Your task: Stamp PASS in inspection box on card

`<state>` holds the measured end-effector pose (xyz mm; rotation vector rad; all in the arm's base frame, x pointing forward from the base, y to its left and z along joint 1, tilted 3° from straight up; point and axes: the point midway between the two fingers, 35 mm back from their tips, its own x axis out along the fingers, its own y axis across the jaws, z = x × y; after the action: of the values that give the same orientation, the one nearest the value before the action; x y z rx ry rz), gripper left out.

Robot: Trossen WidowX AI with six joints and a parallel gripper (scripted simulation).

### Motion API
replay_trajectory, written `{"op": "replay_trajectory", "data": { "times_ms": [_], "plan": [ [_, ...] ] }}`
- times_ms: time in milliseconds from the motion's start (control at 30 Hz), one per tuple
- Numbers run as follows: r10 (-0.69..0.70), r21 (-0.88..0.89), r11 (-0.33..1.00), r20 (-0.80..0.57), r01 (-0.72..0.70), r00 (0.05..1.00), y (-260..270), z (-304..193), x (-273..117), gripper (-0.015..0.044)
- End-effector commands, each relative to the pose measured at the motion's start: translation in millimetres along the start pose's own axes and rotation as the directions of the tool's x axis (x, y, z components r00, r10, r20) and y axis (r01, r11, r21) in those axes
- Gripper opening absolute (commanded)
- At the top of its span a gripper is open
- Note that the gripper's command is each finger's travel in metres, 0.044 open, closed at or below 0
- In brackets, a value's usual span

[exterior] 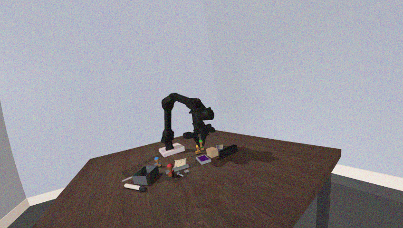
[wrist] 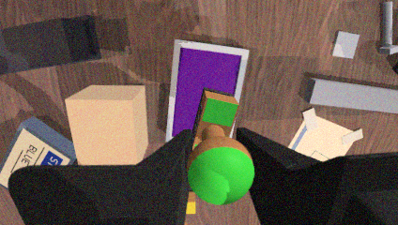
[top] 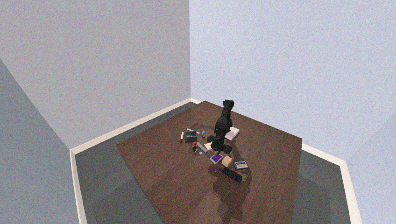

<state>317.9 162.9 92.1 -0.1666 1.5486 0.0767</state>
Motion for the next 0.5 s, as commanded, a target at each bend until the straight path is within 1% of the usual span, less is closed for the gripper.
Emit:
{"op": "replay_trajectory", "data": {
  "times_ms": [0,467],
  "plan": [
    [0.001,0.003,1.000,-0.001,-0.001,1.000,0.4,-0.2,3.1,0.0000],
    [0.001,0.003,1.000,-0.001,-0.001,1.000,0.7,0.2,12.4,0.0000]
  ]
}}
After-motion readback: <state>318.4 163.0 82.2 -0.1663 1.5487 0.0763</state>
